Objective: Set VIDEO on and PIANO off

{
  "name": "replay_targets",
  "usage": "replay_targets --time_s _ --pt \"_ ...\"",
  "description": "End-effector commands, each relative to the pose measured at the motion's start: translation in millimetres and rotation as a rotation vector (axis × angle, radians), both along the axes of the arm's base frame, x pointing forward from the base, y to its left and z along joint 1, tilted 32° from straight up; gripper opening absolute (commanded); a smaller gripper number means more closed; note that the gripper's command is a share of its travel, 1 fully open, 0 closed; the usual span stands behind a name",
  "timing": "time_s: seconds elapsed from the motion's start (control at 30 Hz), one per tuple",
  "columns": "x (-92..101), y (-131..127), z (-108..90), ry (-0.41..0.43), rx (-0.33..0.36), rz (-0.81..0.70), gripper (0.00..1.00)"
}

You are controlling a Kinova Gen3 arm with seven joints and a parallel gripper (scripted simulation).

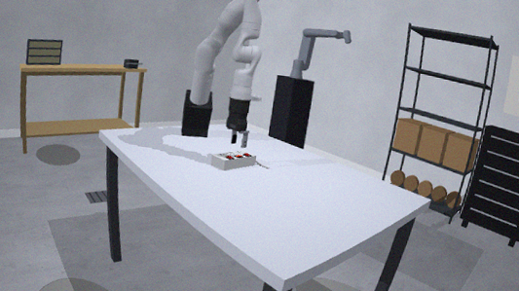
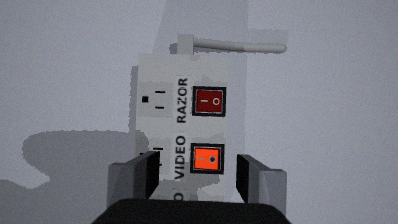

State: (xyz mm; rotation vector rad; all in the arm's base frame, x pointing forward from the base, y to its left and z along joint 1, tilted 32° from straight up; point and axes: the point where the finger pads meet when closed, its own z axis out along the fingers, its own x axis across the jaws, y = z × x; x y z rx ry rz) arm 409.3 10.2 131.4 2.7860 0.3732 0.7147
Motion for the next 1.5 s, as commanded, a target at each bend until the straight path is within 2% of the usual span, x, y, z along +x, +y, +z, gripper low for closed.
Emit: replay_targets --time_s 0.0,0.57,1.47 --pt "0.1 2.4 0.8 -0.001 0.001 0.005 1.0" --pt "-6.5 4.6 12.0 -0.001 0.001 0.005 1.0" --pt "-27.5 11.5 47.7 -0.001 0.001 0.005 1.0"
